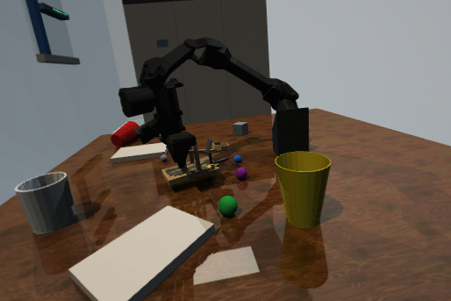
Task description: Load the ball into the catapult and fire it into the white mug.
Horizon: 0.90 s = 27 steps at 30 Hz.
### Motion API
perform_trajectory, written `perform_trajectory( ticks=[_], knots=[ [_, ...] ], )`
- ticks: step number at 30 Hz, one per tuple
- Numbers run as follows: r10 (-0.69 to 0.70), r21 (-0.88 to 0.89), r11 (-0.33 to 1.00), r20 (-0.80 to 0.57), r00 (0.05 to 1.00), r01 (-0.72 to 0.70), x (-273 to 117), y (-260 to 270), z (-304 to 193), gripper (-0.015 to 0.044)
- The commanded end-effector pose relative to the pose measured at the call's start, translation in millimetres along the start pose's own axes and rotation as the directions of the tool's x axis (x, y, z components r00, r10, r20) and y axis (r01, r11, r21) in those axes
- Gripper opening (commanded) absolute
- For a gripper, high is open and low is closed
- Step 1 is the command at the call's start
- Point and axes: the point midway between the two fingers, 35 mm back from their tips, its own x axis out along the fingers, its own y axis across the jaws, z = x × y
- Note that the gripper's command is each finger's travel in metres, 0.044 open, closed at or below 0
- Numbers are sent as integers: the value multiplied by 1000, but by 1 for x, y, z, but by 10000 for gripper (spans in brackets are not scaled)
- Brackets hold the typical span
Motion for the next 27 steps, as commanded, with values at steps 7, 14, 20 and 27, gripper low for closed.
perform_trajectory(
  ticks=[7,14,20,27],
  knots=[
    [2,4,1000,32,999,-2,-22,2,5,0],
    [2,3,1000,33,999,-2,-11,2,6,0],
    [1,3,1000,33,999,-1,-1,2,7,0],
    [0,2,1000,33,999,0,11,2,7,0]
  ],
)
